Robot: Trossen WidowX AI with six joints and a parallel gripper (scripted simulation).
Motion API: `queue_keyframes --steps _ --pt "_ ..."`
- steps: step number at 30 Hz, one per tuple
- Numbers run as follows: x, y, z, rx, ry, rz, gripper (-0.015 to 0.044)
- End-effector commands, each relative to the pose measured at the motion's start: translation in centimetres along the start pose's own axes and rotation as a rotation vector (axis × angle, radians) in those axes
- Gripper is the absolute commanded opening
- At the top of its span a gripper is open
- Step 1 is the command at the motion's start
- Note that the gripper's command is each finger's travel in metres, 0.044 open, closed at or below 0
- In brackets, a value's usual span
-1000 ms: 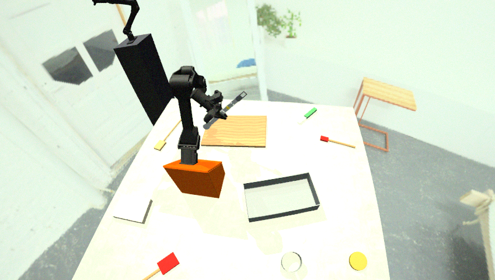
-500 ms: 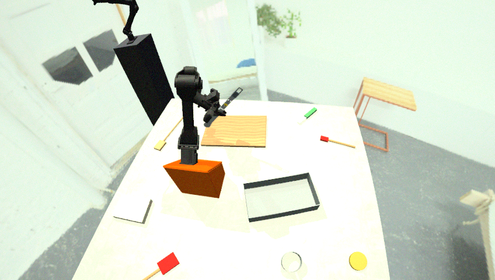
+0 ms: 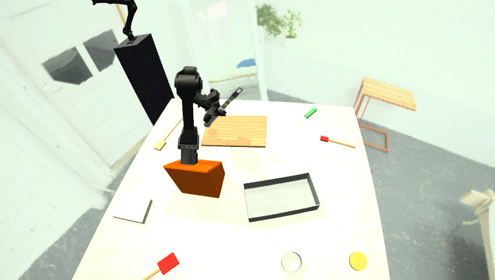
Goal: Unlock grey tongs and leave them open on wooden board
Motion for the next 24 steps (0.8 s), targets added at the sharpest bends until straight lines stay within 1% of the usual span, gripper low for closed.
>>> queue_keyframes --steps 1,13,24 --pt "0.0 0.1 0.0 -0.003 0.001 -0.008 -0.015" --pt "-0.1 0.1 -0.1 0.0 -0.007 -0.003 -0.015" --pt "-1.5 -0.3 -1.4 0.053 -0.139 0.143 -0.015"
Point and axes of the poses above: the point midway between the two fingers, 35 mm back from their tips, its own x axis back along the fingers, its own z axis across the jaws, y = z × x, the point moved 1 cm from there along x, back along the fingers, and after that the axes turned 8 degrees about x, right-handed, at the moved point
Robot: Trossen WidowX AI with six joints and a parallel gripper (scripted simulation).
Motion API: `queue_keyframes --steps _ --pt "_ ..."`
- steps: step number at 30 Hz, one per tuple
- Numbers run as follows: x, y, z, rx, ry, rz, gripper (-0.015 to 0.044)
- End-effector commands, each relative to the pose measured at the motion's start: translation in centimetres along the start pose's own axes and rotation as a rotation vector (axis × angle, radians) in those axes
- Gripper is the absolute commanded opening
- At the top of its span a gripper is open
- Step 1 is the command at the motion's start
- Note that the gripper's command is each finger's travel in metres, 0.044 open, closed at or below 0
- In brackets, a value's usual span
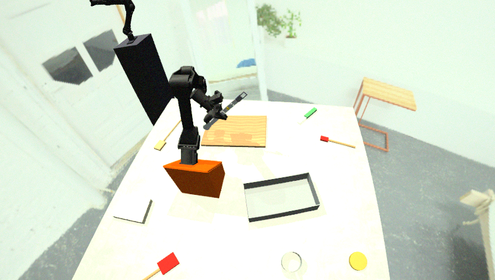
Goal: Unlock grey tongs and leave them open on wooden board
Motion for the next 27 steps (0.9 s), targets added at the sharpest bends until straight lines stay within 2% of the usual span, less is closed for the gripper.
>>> queue_keyframes --steps 1,14,27 --pt "-0.4 0.0 -0.3 0.018 -0.04 0.056 -0.015" --pt "-1.5 -0.3 -1.2 0.053 -0.123 0.27 -0.015" --pt "-1.9 -0.1 -1.3 0.056 -0.103 0.474 -0.015"
Point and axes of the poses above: the point midway between the two fingers, 35 mm back from their tips, its own x axis back along the fingers, its own z axis across the jaws, y = z × x, the point moved 1 cm from there along x, back along the fingers, and after that the axes turned 8 degrees about x, right-handed, at the moved point
